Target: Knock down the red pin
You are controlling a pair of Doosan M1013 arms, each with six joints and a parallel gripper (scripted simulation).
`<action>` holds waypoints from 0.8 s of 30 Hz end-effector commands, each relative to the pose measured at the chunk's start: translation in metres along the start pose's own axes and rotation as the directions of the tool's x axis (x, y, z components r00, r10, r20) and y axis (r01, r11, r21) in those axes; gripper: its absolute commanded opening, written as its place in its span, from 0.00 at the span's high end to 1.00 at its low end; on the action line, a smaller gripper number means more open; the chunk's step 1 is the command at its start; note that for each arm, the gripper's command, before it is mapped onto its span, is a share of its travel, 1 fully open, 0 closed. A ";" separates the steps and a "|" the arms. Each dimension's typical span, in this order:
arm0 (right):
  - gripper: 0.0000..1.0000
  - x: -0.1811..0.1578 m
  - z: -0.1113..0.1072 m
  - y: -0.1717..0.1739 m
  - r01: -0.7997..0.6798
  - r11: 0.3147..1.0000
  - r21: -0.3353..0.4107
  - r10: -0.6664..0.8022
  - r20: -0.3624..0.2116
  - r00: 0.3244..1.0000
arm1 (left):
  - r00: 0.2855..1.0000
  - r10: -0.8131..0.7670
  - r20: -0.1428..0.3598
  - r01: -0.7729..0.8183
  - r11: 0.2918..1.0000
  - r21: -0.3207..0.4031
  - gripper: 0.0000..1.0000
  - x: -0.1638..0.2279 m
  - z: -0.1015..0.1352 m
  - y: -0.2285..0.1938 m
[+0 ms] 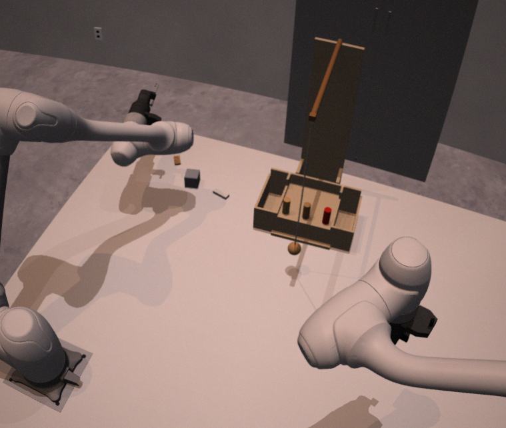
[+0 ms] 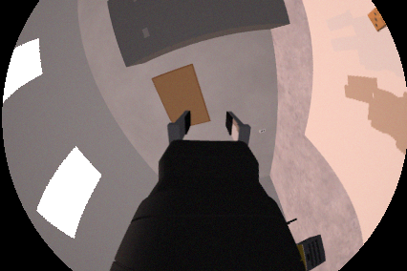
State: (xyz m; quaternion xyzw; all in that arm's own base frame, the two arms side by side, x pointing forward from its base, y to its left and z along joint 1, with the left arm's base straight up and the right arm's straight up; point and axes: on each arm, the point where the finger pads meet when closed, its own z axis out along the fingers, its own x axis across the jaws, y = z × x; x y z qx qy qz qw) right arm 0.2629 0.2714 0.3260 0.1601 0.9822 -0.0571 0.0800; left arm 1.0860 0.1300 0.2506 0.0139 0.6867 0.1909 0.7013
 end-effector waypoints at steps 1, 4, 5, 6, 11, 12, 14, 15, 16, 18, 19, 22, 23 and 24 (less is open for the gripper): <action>0.00 0.000 0.000 0.000 0.000 1.000 -0.001 0.000 0.000 1.000 | 1.000 -0.001 0.002 0.001 1.000 -0.002 0.00 -0.002 0.000 0.001; 0.00 0.000 0.000 0.000 0.000 1.000 -0.001 0.000 0.000 1.000 | 1.000 -0.004 0.001 0.004 1.000 -0.004 0.00 -0.001 0.000 0.003; 0.00 0.000 0.000 0.000 0.000 1.000 -0.001 0.000 0.000 1.000 | 1.000 -0.005 0.001 0.005 1.000 -0.005 0.00 -0.001 0.000 0.004; 0.00 0.000 0.000 0.000 0.000 1.000 -0.001 0.000 0.000 1.000 | 1.000 -0.007 0.001 0.007 1.000 -0.007 0.00 -0.001 0.000 0.005; 0.00 0.000 0.000 0.000 0.000 1.000 -0.001 0.000 0.000 1.000 | 1.000 -0.022 -0.002 0.022 1.000 -0.022 0.00 0.000 0.001 0.014; 0.00 0.000 0.000 0.000 0.000 1.000 -0.001 0.000 0.000 1.000 | 1.000 -0.022 -0.002 0.022 1.000 -0.022 0.00 0.000 0.001 0.014; 0.00 0.000 0.000 0.000 0.000 1.000 -0.001 0.000 0.000 1.000 | 1.000 -0.027 -0.003 0.027 0.999 -0.026 0.00 0.001 0.001 0.016; 0.00 0.000 0.000 0.000 0.000 1.000 -0.001 0.000 0.000 1.000 | 0.999 -0.032 -0.003 0.032 0.999 -0.031 0.00 0.001 0.001 0.019; 0.00 0.000 0.000 0.000 0.000 1.000 -0.001 0.000 0.000 1.000 | 0.999 -0.037 -0.004 0.037 0.999 -0.036 0.00 0.001 0.001 0.023; 0.00 0.000 0.000 0.000 0.000 1.000 -0.001 0.000 0.000 1.000 | 0.999 -0.050 -0.006 0.050 0.998 -0.048 0.00 0.002 0.001 0.030; 0.00 0.000 0.000 0.000 0.000 1.000 -0.001 0.000 0.000 1.000 | 0.998 -0.057 -0.007 0.057 0.997 -0.055 0.00 0.003 0.001 0.035; 0.00 0.000 0.000 0.000 0.000 1.000 -0.001 0.000 0.000 1.000 | 0.997 -0.083 -0.009 0.082 0.993 -0.080 0.00 0.005 0.000 0.050; 0.00 0.000 0.000 0.000 0.000 1.000 -0.001 0.000 0.000 1.000 | 0.996 -0.092 -0.009 0.091 0.992 -0.090 0.00 0.006 0.000 0.056; 0.00 0.000 0.000 0.000 0.000 1.000 -0.001 0.000 0.000 1.000 | 0.995 -0.103 -0.010 0.101 0.990 -0.100 0.00 0.007 0.000 0.062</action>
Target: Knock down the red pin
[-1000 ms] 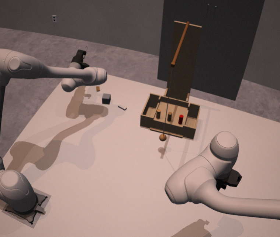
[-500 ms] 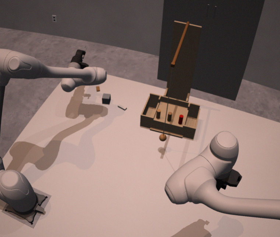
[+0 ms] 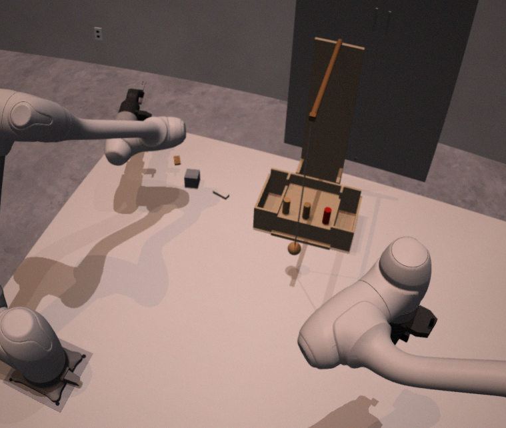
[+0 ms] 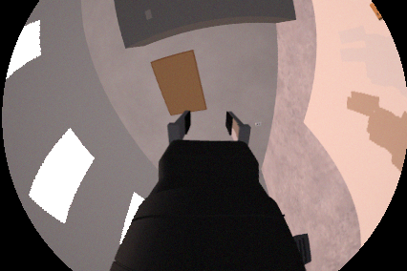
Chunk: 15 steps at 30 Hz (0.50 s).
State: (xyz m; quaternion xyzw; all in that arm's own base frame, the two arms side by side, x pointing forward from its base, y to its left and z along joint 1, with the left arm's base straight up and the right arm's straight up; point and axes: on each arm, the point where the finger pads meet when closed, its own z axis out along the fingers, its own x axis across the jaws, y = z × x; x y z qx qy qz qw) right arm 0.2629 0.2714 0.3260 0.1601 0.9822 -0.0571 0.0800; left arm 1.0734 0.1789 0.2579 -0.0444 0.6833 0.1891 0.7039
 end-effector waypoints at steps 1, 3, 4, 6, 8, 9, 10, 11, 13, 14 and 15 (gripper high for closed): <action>0.00 0.000 0.000 0.000 0.000 1.000 -0.001 0.000 0.000 1.000 | 1.000 -0.030 -0.002 0.030 0.999 -0.030 0.00 -0.001 0.001 0.019; 0.00 0.000 0.000 0.000 0.000 1.000 -0.001 0.000 0.000 1.000 | 0.999 -0.054 -0.003 0.054 0.997 -0.054 0.00 0.001 0.002 0.033; 0.00 0.000 0.000 0.000 0.000 1.000 -0.001 0.000 0.000 1.000 | 0.998 -0.067 -0.004 0.067 0.996 -0.067 0.00 0.001 0.002 0.042; 0.00 0.000 0.000 0.000 0.000 1.000 -0.001 0.000 0.000 1.000 | 0.998 -0.067 -0.004 0.067 0.996 -0.067 0.00 0.001 0.002 0.042; 0.00 0.000 0.000 0.000 0.000 1.000 -0.001 0.000 0.000 1.000 | 0.995 -0.096 -0.004 0.095 0.991 -0.095 0.00 0.002 0.002 0.059; 0.00 0.000 0.000 0.000 0.000 1.000 -0.001 0.000 0.000 1.000 | 0.994 -0.111 -0.004 0.110 0.988 -0.110 0.00 0.003 0.001 0.069; 0.00 0.000 0.000 0.000 0.000 1.000 -0.001 0.000 0.000 1.000 | 0.992 -0.126 -0.003 0.125 0.984 -0.126 0.00 0.004 0.001 0.078; 0.00 0.000 0.000 0.000 0.000 1.000 -0.001 0.000 0.000 1.000 | 0.990 -0.143 -0.001 0.141 0.980 -0.143 0.00 0.005 0.001 0.089; 0.00 0.000 0.000 0.000 0.000 1.000 -0.001 0.000 0.000 1.000 | 0.984 -0.177 0.004 0.175 0.968 -0.179 0.00 0.007 -0.001 0.111; 0.00 0.000 0.000 0.000 0.000 1.000 -0.001 0.000 0.000 1.000 | 0.981 -0.195 0.007 0.193 0.961 -0.197 0.00 0.008 -0.001 0.123; 0.00 0.000 0.000 0.000 0.000 1.000 -0.001 0.000 0.000 1.000 | 0.977 -0.213 0.011 0.211 0.953 -0.217 0.00 0.009 -0.003 0.135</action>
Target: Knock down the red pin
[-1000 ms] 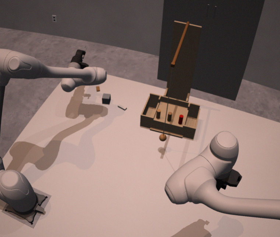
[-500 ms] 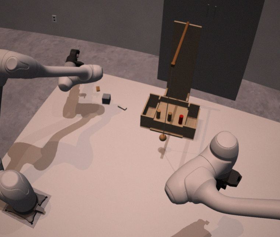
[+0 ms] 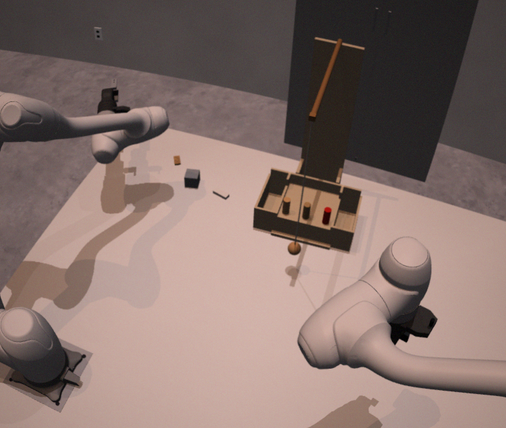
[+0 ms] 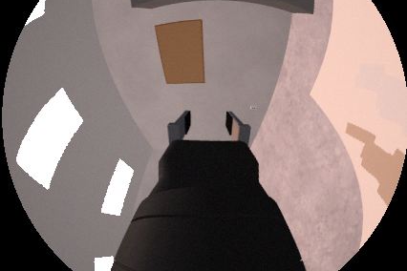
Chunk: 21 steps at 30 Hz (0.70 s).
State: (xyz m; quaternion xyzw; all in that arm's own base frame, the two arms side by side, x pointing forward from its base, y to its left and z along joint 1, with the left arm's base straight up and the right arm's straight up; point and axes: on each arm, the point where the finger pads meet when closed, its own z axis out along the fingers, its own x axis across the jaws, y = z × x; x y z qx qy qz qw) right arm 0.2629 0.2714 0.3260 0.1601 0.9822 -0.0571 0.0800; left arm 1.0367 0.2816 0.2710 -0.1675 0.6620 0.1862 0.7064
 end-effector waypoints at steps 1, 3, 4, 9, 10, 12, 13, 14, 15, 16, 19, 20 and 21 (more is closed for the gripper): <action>0.00 0.000 0.000 0.000 0.000 1.000 -0.001 0.000 0.000 1.000 | 0.998 -0.060 0.003 0.060 0.996 -0.061 0.00 -0.005 0.004 0.037; 0.00 0.000 0.000 0.000 0.000 1.000 -0.001 0.000 0.000 1.000 | 0.995 -0.101 0.009 0.102 0.989 -0.105 0.00 -0.007 0.005 0.064; 0.00 0.000 0.000 0.000 0.000 1.000 -0.001 0.000 0.000 1.000 | 0.992 -0.123 0.013 0.123 0.984 -0.127 0.00 -0.008 0.005 0.078; 0.00 0.000 0.000 0.000 0.000 1.000 -0.001 0.000 0.000 1.000 | 0.981 -0.189 0.031 0.192 0.961 -0.198 0.00 -0.011 0.005 0.123; 0.00 0.000 0.000 0.000 0.000 1.000 -0.001 0.000 0.000 1.000 | 0.976 -0.212 0.040 0.215 0.951 -0.222 0.00 -0.012 0.004 0.139; 0.00 0.000 0.000 0.000 0.000 1.000 -0.001 0.000 0.000 1.000 | 0.964 -0.257 0.061 0.264 0.925 -0.272 0.00 -0.014 0.002 0.171; 0.00 0.000 0.000 0.000 0.000 1.000 -0.001 0.000 0.000 1.000 | 0.957 -0.280 0.073 0.289 0.910 -0.297 0.00 -0.014 0.000 0.188; 0.00 0.000 0.000 0.000 0.000 1.000 -0.001 0.000 0.000 1.000 | 0.949 -0.302 0.087 0.314 0.893 -0.321 0.00 -0.015 -0.002 0.206; 0.00 0.000 0.000 0.000 0.000 1.000 -0.001 0.000 0.000 1.000 | 0.940 -0.324 0.103 0.339 0.875 -0.346 0.00 -0.016 -0.005 0.223; 0.00 0.000 0.000 0.000 0.000 1.000 -0.001 0.000 0.000 1.000 | 0.931 -0.345 0.120 0.365 0.854 -0.370 0.00 -0.017 -0.008 0.241; 0.00 0.000 0.000 0.000 0.000 1.000 -0.001 0.000 0.000 1.000 | 0.897 -0.405 0.179 0.441 0.782 -0.440 0.00 -0.018 -0.020 0.297; 0.00 0.000 0.000 0.000 0.000 1.000 -0.001 0.000 0.000 1.000 | 0.883 -0.423 0.202 0.467 0.755 -0.461 0.00 -0.019 -0.025 0.316; 0.00 0.000 0.000 0.000 0.000 1.000 -0.001 0.000 0.000 1.000 | 0.869 -0.439 0.227 0.492 0.725 -0.482 0.00 -0.019 -0.031 0.335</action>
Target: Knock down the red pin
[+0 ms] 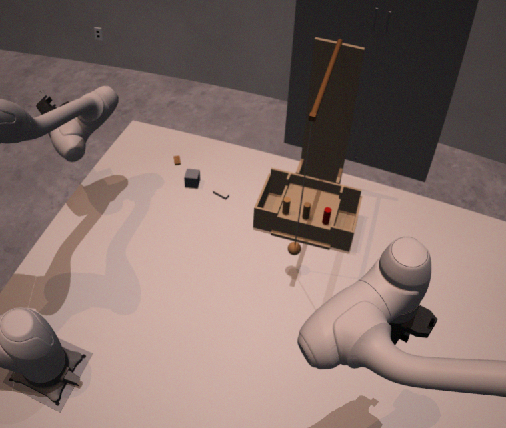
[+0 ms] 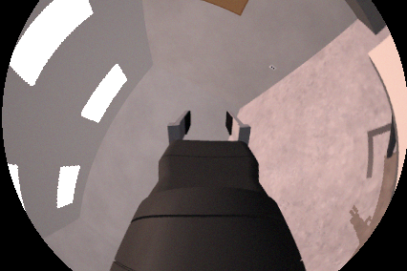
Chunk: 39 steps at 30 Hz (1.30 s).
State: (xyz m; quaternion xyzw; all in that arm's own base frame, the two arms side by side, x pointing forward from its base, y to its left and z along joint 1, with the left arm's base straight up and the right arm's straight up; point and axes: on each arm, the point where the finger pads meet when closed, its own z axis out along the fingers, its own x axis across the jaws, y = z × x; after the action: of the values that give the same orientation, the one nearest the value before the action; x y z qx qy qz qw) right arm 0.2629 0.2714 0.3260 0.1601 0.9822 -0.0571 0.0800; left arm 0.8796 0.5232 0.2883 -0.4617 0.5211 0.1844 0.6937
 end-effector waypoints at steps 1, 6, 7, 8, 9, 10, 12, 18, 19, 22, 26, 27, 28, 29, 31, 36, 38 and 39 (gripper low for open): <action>0.00 0.000 0.000 0.000 0.000 1.000 -0.001 0.000 0.000 1.000 | 0.994 -0.104 0.043 0.108 0.988 -0.107 0.00 -0.032 0.015 0.059; 0.00 0.000 0.000 0.000 0.000 1.000 -0.001 0.000 0.000 1.000 | 0.977 -0.190 0.101 0.207 0.958 -0.197 0.00 -0.059 0.022 0.115; 0.00 0.000 0.000 0.000 0.000 1.000 -0.001 0.000 0.000 1.000 | 0.968 -0.217 0.124 0.241 0.944 -0.225 0.00 -0.068 0.023 0.134; 0.00 0.000 0.000 0.000 0.000 1.000 -0.001 0.000 0.000 1.000 | 0.958 -0.244 0.149 0.275 0.928 -0.252 0.00 -0.077 0.024 0.154; 0.00 0.000 0.000 0.000 0.000 1.000 -0.001 0.000 0.000 1.000 | 0.947 -0.269 0.175 0.310 0.909 -0.278 0.00 -0.086 0.024 0.173; 0.00 0.000 0.000 0.000 0.000 1.000 -0.001 0.000 0.000 1.000 | 0.934 -0.293 0.204 0.345 0.888 -0.303 0.00 -0.093 0.023 0.190; 0.00 0.000 0.000 0.000 0.000 1.000 -0.001 0.000 0.000 1.000 | 0.904 -0.336 0.265 0.415 0.841 -0.347 0.00 -0.108 0.020 0.225; 0.00 0.000 0.000 0.000 0.000 1.000 -0.001 0.000 0.000 1.000 | 0.774 -0.418 0.476 0.620 0.657 -0.430 0.00 -0.149 0.000 0.325; 0.00 0.000 0.000 0.000 0.000 1.000 -0.001 0.000 0.000 1.000 | 0.746 -0.423 0.514 0.652 0.622 -0.435 0.00 -0.155 -0.005 0.341; 0.00 0.000 0.000 0.000 0.000 1.000 -0.001 0.000 0.000 1.000 | 0.717 -0.426 0.551 0.683 0.585 -0.437 0.00 -0.173 -0.018 0.387; 0.00 0.000 0.000 0.000 0.000 1.000 -0.001 0.000 0.000 1.000 | 0.588 -0.408 0.698 0.797 0.435 -0.418 0.00 -0.191 -0.042 0.436; 0.00 0.000 0.000 0.000 0.000 1.000 -0.001 0.000 0.000 1.000 | 0.553 -0.397 0.733 0.823 0.398 -0.406 0.00 -0.196 -0.050 0.451; 0.00 0.000 0.000 0.000 0.000 1.000 -0.001 0.000 0.000 1.000 | 0.517 -0.382 0.766 0.847 0.360 -0.391 0.00 -0.200 -0.058 0.465; 0.00 0.000 0.000 0.000 0.000 1.000 -0.001 0.000 0.000 1.000 | 0.480 -0.365 0.798 0.869 0.324 -0.374 0.00 -0.205 -0.068 0.480; 0.00 0.000 0.000 0.000 0.000 1.000 -0.001 0.000 0.000 1.000 | 0.403 -0.323 0.856 0.909 0.253 -0.332 0.00 -0.214 -0.087 0.508; 0.00 0.000 0.000 0.000 0.000 1.000 -0.001 0.000 0.000 1.000 | 0.203 -0.177 0.963 0.977 0.099 -0.188 0.00 -0.232 -0.142 0.573; 0.00 0.000 0.000 0.000 0.000 1.000 -0.001 0.000 0.000 1.000 | 0.203 -0.177 0.963 0.977 0.099 -0.188 0.00 -0.232 -0.142 0.573; 0.00 0.000 0.000 0.000 0.000 1.000 -0.001 0.000 0.000 1.000 | 0.163 -0.142 0.976 0.985 0.074 -0.153 0.00 -0.242 -0.175 0.609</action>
State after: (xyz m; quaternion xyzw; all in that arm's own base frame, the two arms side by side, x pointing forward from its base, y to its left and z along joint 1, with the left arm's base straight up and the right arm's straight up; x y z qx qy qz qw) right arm 0.2629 0.2714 0.3260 0.1601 0.9822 -0.0571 0.0800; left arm 0.2984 0.7455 0.2334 -0.7826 -0.2649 0.2284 0.5151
